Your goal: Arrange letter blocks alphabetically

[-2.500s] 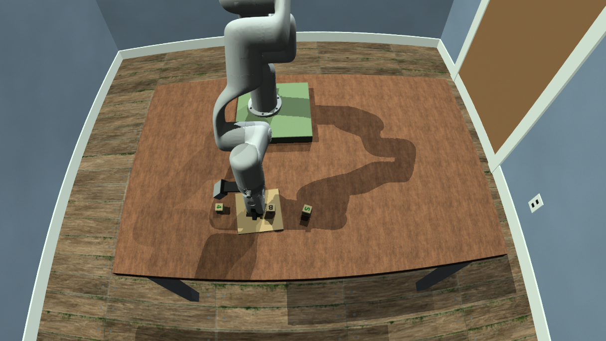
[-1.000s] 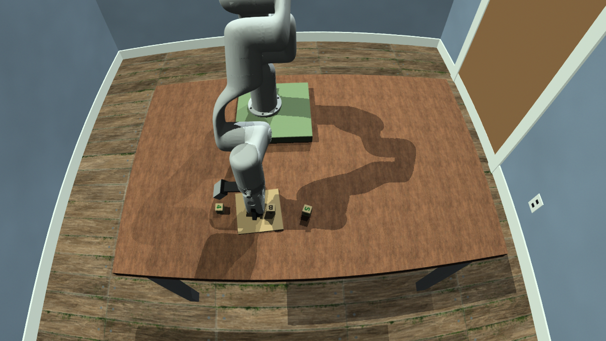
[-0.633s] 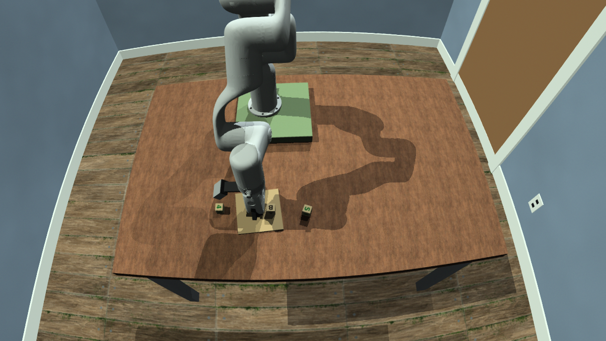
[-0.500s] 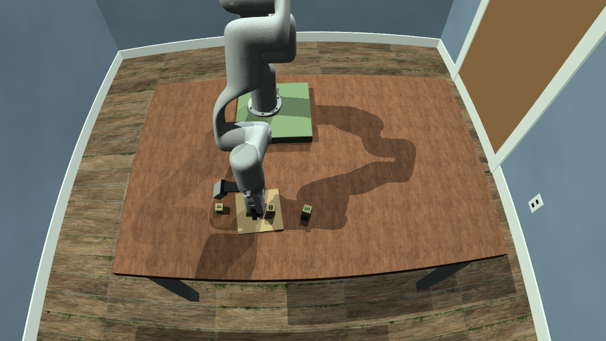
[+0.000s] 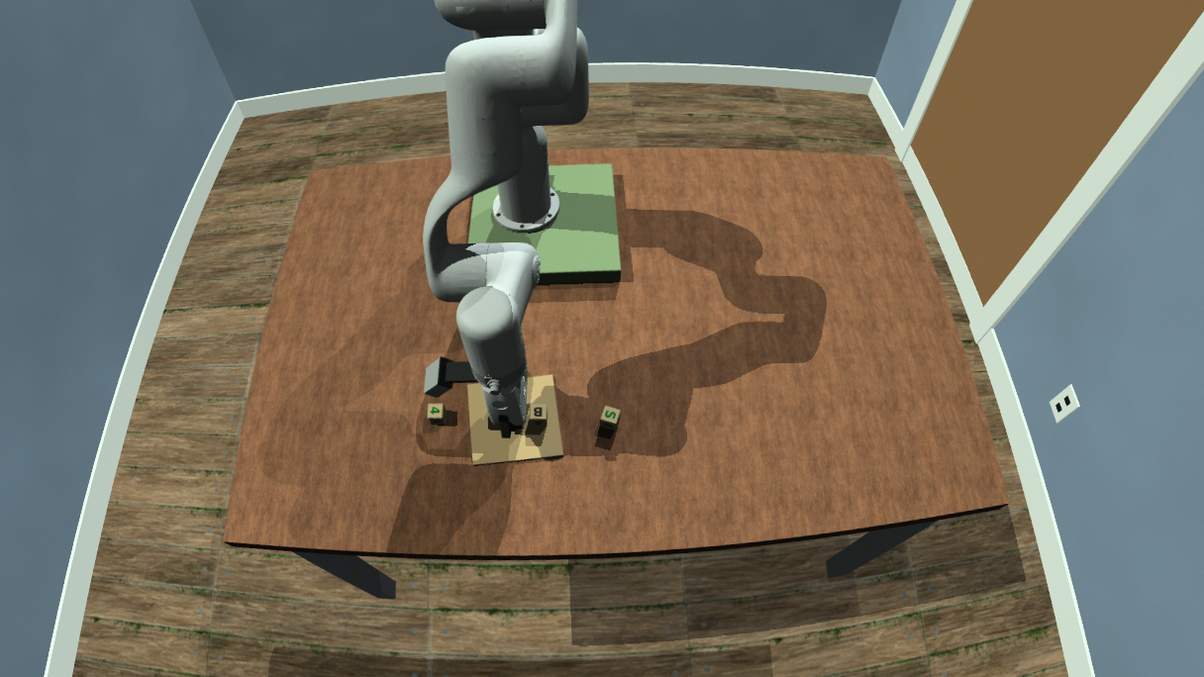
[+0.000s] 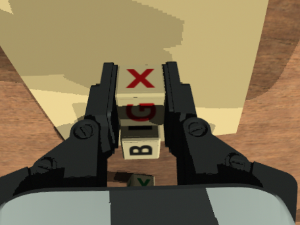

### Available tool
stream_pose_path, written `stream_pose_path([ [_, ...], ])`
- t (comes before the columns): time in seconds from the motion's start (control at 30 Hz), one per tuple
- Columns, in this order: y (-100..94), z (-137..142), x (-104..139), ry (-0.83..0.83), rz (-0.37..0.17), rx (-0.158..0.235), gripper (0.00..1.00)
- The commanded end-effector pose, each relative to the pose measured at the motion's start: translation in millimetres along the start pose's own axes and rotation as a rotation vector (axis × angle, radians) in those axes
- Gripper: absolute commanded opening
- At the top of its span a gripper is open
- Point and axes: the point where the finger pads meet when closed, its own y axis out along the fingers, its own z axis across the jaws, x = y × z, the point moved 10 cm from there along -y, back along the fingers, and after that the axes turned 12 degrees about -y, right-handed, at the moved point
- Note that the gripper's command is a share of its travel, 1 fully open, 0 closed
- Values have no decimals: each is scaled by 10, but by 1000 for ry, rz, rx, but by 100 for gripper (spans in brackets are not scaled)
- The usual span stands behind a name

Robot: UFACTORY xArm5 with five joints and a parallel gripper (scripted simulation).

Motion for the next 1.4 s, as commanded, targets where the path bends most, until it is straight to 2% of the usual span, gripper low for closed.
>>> stream_pose_path([
  [0.0, -9, -10, -2, 0, 1, -4, 21],
  [1.2, -9, -10, -2, 0, 1, -4, 21],
  [1.23, -9, -10, -2, 0, 1, -4, 26],
  [1.3, -9, -10, -2, 0, 1, -4, 26],
  [1.33, -9, -10, -2, 0, 1, -4, 30],
  [1.37, -9, -10, -2, 0, 1, -4, 30],
])
